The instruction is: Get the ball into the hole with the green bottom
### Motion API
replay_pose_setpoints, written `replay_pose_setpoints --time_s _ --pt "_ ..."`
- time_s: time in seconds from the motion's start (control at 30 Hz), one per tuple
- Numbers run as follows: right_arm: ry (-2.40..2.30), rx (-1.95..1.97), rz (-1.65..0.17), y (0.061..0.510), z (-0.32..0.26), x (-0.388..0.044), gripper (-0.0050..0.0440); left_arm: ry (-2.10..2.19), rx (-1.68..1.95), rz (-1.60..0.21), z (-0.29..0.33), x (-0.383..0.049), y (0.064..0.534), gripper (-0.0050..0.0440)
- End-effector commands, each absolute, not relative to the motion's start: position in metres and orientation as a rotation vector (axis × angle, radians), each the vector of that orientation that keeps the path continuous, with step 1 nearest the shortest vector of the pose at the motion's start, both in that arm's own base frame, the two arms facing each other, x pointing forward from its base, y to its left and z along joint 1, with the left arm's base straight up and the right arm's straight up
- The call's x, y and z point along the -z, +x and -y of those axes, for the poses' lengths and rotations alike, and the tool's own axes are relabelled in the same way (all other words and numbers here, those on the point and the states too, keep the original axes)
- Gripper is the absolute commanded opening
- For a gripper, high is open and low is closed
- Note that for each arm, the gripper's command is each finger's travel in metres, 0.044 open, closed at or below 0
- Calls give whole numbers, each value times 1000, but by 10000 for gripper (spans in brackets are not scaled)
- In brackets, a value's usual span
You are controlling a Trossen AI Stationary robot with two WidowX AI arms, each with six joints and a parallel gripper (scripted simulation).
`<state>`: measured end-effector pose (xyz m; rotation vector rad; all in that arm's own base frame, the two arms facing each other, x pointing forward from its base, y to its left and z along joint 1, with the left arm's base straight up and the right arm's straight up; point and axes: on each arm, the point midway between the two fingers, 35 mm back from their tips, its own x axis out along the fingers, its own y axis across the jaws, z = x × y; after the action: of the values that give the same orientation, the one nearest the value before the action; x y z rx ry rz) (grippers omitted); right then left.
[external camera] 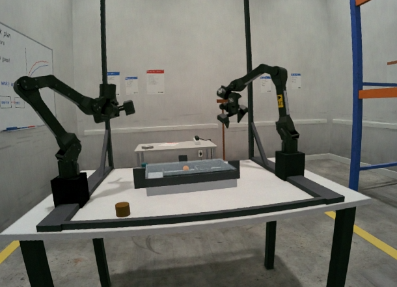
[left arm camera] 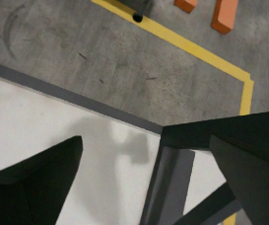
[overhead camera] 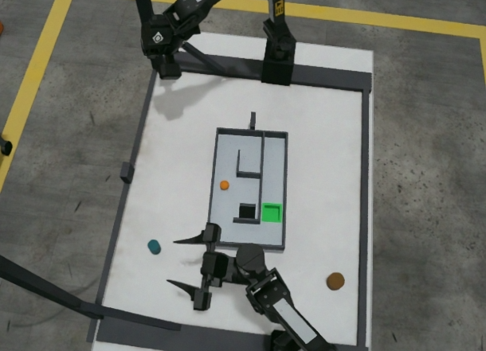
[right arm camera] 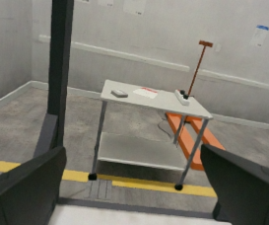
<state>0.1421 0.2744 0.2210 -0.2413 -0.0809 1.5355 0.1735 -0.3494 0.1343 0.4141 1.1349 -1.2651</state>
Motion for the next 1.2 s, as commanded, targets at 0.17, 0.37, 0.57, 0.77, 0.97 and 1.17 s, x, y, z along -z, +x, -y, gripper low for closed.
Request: replay_pose_setpoints --time_s 0.17,0.37,0.57,0.77,0.97,1.17 --pt "-241 -1534 105 142 -275 -229 400 404 1275 -1096 352 -147 175 400" --pt "-241 -1534 105 142 -275 -229 400 404 1275 -1096 352 -147 175 400" --pt "-241 -1533 115 142 -275 -232 400 401 1278 -1086 353 -150 175 400" --pt "-241 -1533 115 142 -275 -232 400 401 1278 -1086 353 -150 175 181" --pt "-241 -1533 115 142 -275 -232 400 401 1278 -1086 353 -150 175 181" --pt "-241 -1533 115 142 -275 -232 400 401 1278 -1086 353 -150 175 181"
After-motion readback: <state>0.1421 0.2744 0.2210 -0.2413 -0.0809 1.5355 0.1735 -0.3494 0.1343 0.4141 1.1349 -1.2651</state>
